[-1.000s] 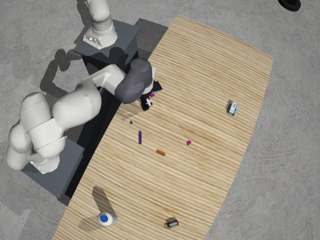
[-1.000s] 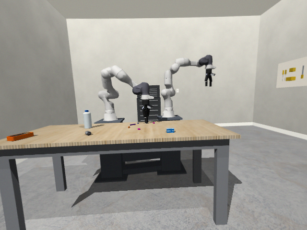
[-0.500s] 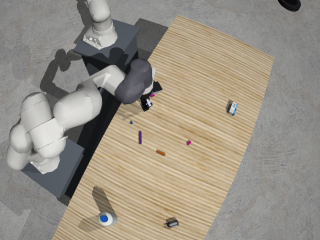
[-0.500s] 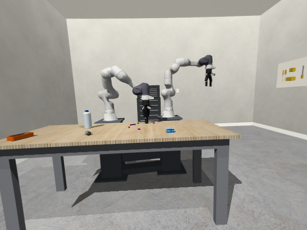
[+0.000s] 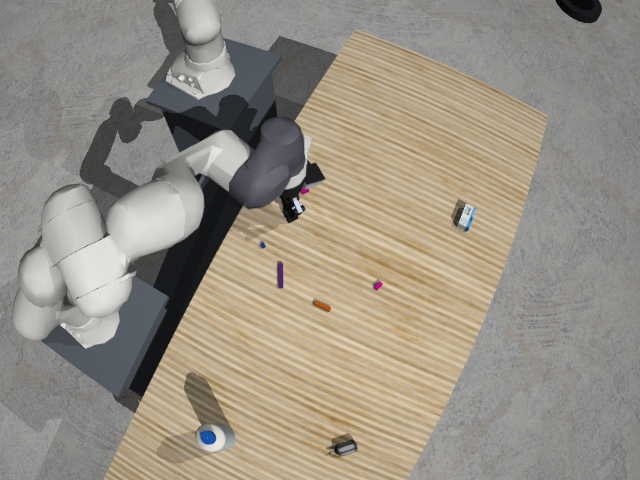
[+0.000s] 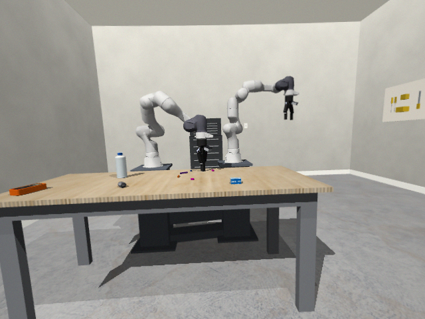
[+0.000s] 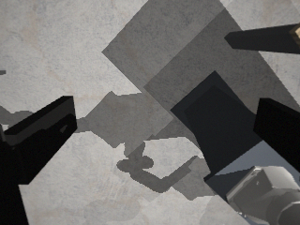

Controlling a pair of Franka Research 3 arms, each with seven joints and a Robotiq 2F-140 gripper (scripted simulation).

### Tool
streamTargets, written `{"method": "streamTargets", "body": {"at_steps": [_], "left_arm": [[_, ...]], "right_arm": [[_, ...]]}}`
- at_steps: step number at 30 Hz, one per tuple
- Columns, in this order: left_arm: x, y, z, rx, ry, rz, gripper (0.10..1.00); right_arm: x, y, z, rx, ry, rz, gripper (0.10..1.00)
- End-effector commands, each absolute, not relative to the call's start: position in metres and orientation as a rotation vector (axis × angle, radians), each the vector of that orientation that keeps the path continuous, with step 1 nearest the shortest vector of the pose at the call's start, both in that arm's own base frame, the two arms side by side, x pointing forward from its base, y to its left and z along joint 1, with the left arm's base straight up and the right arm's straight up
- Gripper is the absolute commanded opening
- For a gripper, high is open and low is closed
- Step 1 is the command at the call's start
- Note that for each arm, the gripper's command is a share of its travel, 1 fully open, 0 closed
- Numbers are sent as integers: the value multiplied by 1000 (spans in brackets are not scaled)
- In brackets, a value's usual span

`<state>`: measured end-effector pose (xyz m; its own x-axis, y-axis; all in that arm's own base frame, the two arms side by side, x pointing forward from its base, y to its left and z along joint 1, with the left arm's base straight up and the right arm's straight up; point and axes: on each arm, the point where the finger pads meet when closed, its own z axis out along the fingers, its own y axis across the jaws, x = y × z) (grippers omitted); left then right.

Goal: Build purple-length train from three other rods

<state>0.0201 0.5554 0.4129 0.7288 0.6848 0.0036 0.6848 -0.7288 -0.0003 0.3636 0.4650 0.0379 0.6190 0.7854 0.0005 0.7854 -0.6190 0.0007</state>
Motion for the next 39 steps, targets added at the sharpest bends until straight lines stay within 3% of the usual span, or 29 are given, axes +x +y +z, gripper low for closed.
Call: {"method": "streamTargets", "body": {"at_steps": [1,14,24,39], "left_arm": [[20,554,413,-2923,-1151,0,1000],[20,554,413,-2923,-1151,0,1000],[20,554,413,-2923,-1151,0,1000],[20,554,413,-2923,-1151,0,1000]], "right_arm": [[363,465,37,2828,1368,0,124],[363,465,37,2828,1368,0,124],[363,465,37,2828,1368,0,210],[363,465,37,2828,1368,0,231]]}}
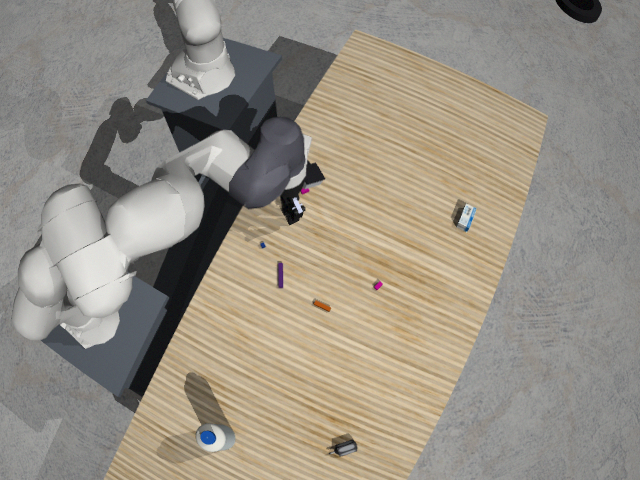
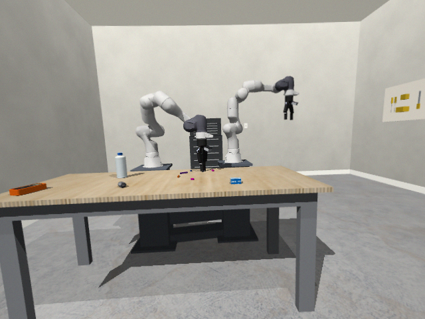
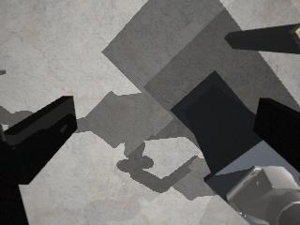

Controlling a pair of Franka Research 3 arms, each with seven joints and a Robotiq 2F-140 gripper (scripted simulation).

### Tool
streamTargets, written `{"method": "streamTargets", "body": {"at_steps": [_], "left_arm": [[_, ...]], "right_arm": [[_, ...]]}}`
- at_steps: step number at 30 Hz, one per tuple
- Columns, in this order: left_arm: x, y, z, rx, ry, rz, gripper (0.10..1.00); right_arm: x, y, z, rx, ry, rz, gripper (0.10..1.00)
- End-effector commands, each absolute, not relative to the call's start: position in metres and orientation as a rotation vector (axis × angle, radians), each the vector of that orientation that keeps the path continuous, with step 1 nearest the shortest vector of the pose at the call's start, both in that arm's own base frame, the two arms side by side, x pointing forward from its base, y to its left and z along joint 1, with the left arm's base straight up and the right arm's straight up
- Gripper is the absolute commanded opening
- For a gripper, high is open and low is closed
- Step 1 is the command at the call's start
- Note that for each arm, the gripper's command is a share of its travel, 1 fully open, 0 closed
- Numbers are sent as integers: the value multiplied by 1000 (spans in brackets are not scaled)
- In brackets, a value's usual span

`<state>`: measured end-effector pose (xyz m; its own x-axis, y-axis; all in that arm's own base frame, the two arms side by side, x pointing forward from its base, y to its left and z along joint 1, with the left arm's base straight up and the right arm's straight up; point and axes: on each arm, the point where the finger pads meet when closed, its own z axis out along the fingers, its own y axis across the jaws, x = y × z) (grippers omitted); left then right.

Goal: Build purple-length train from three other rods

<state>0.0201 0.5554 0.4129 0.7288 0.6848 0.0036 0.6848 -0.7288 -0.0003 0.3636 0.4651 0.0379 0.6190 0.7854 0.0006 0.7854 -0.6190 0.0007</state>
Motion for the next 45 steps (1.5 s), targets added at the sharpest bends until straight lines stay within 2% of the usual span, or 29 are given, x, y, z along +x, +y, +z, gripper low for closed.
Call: {"method": "streamTargets", "body": {"at_steps": [1,9,21,32,33,45], "left_arm": [[20,554,413,-2923,-1151,0,1000],[20,554,413,-2923,-1151,0,1000],[20,554,413,-2923,-1151,0,1000],[20,554,413,-2923,-1151,0,1000],[20,554,413,-2923,-1151,0,1000],[20,554,413,-2923,-1151,0,1000]], "right_arm": [[363,465,37,2828,1368,0,231],[363,465,50,2828,1368,0,231],[363,465,110,2828,1368,0,231],[363,465,127,2828,1368,0,231],[363,465,127,2828,1368,0,1000],[363,465,127,2828,1368,0,1000]]}}
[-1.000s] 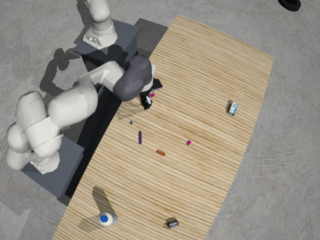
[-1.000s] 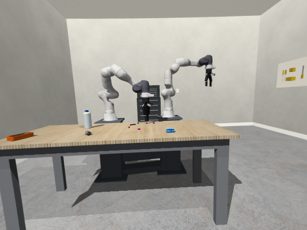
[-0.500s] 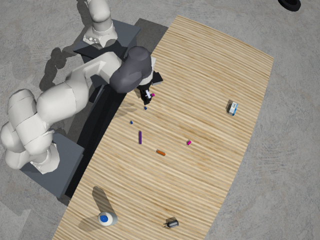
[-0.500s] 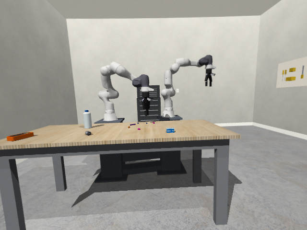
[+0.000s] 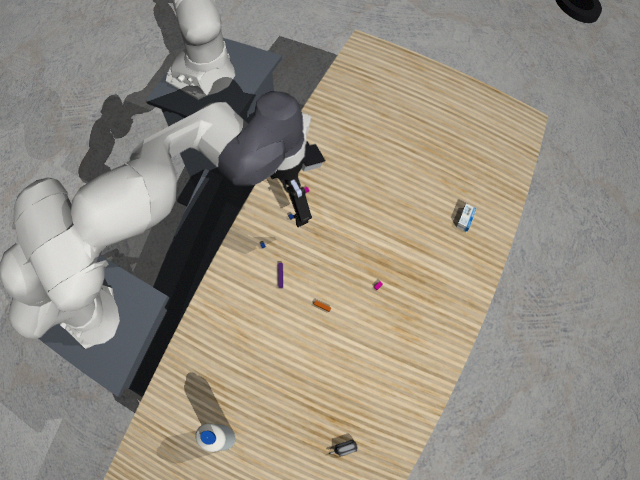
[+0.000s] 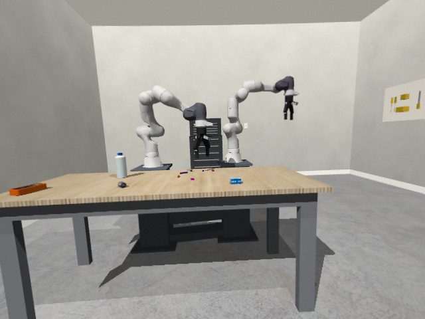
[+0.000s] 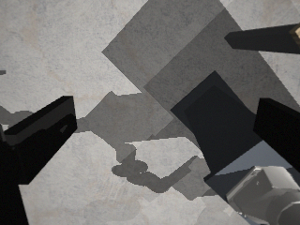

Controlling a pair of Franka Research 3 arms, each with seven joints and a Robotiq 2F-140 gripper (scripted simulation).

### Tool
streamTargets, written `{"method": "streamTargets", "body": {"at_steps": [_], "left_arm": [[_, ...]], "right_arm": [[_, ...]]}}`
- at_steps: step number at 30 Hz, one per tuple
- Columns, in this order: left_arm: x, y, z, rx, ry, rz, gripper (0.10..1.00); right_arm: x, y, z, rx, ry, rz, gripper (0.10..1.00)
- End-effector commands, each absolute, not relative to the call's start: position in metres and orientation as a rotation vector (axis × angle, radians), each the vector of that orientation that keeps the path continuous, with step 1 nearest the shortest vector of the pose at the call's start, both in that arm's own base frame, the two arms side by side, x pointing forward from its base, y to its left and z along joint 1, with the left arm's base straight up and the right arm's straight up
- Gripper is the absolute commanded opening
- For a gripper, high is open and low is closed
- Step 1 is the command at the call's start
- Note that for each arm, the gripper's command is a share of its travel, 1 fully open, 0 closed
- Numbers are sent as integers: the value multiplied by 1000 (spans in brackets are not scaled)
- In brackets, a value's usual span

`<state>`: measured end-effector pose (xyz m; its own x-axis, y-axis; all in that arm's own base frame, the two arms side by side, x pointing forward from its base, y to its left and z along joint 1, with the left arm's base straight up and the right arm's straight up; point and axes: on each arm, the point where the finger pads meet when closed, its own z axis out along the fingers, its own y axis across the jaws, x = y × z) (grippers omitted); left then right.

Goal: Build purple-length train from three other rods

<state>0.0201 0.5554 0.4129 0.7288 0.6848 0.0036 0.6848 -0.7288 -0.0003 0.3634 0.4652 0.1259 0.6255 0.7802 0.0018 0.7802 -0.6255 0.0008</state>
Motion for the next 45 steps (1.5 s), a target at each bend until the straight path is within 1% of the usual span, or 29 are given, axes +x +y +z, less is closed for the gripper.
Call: {"method": "streamTargets", "body": {"at_steps": [1,12,15,45], "left_arm": [[20,554,413,-2923,-1151,0,1000],[20,554,413,-2923,-1151,0,1000],[20,554,413,-2923,-1151,0,1000],[20,554,413,-2923,-1151,0,1000]], "right_arm": [[363,465,127,-2828,-1368,0,1000],[363,462,126,-2857,-1309,0,1000],[362,452,124,-2955,-1074,-2,1000],[357,416,116,-3137,-239,-7,1000]]}}
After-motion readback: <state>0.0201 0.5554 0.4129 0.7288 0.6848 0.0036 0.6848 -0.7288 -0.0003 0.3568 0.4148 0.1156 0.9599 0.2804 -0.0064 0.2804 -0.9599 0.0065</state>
